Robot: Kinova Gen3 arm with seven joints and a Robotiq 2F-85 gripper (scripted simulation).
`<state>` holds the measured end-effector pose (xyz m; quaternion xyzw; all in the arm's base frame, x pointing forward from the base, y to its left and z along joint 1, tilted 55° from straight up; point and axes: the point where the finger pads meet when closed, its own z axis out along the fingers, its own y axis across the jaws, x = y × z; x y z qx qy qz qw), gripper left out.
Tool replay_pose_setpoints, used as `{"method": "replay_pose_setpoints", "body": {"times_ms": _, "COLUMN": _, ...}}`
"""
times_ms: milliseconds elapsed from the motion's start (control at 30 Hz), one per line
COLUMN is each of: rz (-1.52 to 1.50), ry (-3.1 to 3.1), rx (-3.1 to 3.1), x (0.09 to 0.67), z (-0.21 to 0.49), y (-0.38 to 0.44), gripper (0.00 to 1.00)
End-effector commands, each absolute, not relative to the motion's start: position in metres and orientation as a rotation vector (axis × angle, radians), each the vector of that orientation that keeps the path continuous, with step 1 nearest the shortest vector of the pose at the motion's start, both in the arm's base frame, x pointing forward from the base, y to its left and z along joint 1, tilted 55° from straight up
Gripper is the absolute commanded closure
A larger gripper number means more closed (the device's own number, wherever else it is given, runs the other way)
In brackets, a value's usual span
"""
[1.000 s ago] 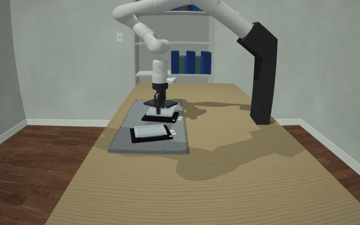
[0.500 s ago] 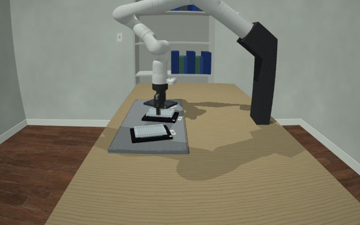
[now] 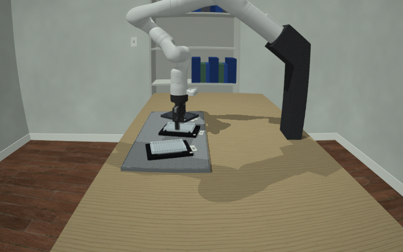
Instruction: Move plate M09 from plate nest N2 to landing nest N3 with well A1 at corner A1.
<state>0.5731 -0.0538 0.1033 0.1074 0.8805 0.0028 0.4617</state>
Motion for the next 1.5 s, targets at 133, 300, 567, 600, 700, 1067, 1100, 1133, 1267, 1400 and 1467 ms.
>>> {"method": "replay_pose_setpoints", "body": {"times_ms": 133, "rz": 0.007, "ry": 2.166, "rx": 0.264, "x": 0.5744, "z": 0.1024, "y": -0.0538, "gripper": 1.0}}
{"method": "replay_pose_setpoints", "body": {"times_ms": 300, "rz": 0.007, "ry": 2.166, "rx": 0.264, "x": 0.5752, "z": 0.1018, "y": -0.0539, "gripper": 1.0}}
{"method": "replay_pose_setpoints", "body": {"times_ms": 567, "rz": 0.007, "ry": 2.166, "rx": 0.264, "x": 0.5746, "z": 0.1022, "y": -0.0538, "gripper": 0.0}}
{"method": "replay_pose_setpoints", "body": {"times_ms": 600, "rz": 0.007, "ry": 2.166, "rx": 0.264, "x": 0.5746, "z": 0.1022, "y": -0.0538, "gripper": 0.0}}
{"method": "replay_pose_setpoints", "body": {"times_ms": 700, "rz": 0.007, "ry": 2.166, "rx": 0.264, "x": 0.5746, "z": 0.1022, "y": -0.0538, "gripper": 0.0}}
{"method": "replay_pose_setpoints", "body": {"times_ms": 1067, "rz": 0.007, "ry": 2.166, "rx": 0.264, "x": 0.5746, "z": 0.1023, "y": -0.0538, "gripper": 0.0}}
{"method": "replay_pose_setpoints", "body": {"times_ms": 1100, "rz": 0.007, "ry": 2.166, "rx": 0.264, "x": 0.5746, "z": 0.1023, "y": -0.0538, "gripper": 0.0}}
{"method": "replay_pose_setpoints", "body": {"times_ms": 1133, "rz": 0.007, "ry": 2.166, "rx": 0.264, "x": 0.5746, "z": 0.1023, "y": -0.0538, "gripper": 0.0}}
{"method": "replay_pose_setpoints", "body": {"times_ms": 1267, "rz": 0.007, "ry": 2.166, "rx": 0.264, "x": 0.5731, "z": 0.1034, "y": -0.0537, "gripper": 0.0}}
{"method": "replay_pose_setpoints", "body": {"times_ms": 1400, "rz": 0.007, "ry": 2.166, "rx": 0.264, "x": 0.5688, "z": 0.1066, "y": -0.0532, "gripper": 0.0}}
{"method": "replay_pose_setpoints", "body": {"times_ms": 1467, "rz": 0.007, "ry": 2.166, "rx": 0.264, "x": 0.5667, "z": 0.1082, "y": -0.053, "gripper": 0.0}}
